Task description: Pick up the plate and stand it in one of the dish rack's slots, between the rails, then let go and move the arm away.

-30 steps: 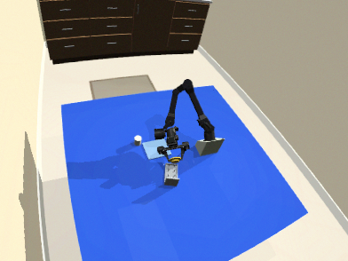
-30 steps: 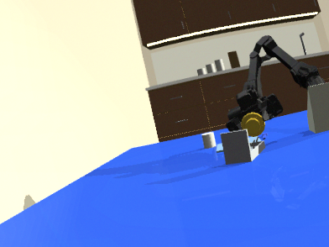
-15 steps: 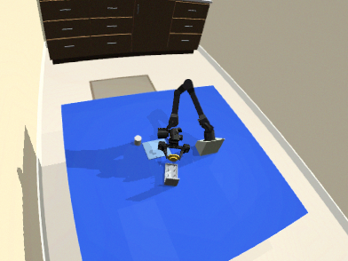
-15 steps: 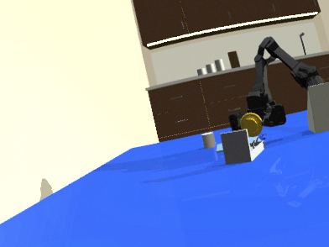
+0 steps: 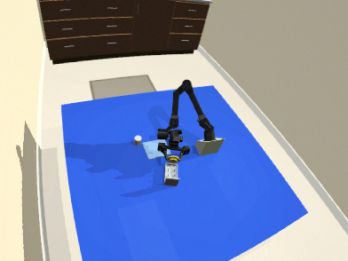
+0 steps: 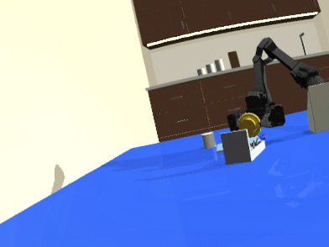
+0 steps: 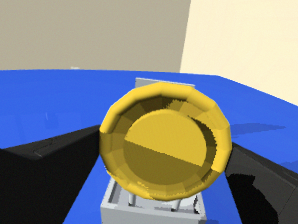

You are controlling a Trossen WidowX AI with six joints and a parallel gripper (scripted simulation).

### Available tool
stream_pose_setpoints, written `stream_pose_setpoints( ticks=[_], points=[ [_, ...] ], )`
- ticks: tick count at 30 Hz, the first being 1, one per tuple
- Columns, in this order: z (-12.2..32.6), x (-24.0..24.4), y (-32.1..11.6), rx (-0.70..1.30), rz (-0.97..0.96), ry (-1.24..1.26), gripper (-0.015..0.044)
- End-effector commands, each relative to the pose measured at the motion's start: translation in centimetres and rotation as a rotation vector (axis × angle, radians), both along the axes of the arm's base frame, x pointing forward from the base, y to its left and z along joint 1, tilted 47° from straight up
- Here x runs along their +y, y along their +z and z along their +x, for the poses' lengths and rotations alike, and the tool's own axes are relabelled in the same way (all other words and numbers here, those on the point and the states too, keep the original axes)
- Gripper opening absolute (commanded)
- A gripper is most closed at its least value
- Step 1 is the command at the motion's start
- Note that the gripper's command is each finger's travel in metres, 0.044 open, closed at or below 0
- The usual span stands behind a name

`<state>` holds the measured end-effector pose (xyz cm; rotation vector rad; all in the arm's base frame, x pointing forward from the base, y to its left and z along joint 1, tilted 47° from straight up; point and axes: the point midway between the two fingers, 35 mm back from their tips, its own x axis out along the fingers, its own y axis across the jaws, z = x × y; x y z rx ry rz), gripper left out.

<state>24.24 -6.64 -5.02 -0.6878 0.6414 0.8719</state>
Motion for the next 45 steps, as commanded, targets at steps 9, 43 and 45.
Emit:
stream_pose_setpoints(
  ticks=[9, 43, 45],
  points=[
    [0.8, 0.7, -1.1, 0.0, 0.0, 0.0, 0.0],
    [0.8, 0.3, -3.1, 0.007, 0.003, 0.002, 0.0184],
    [0.8, 0.3, -3.1, 0.007, 0.003, 0.002, 0.0236]
  ],
)
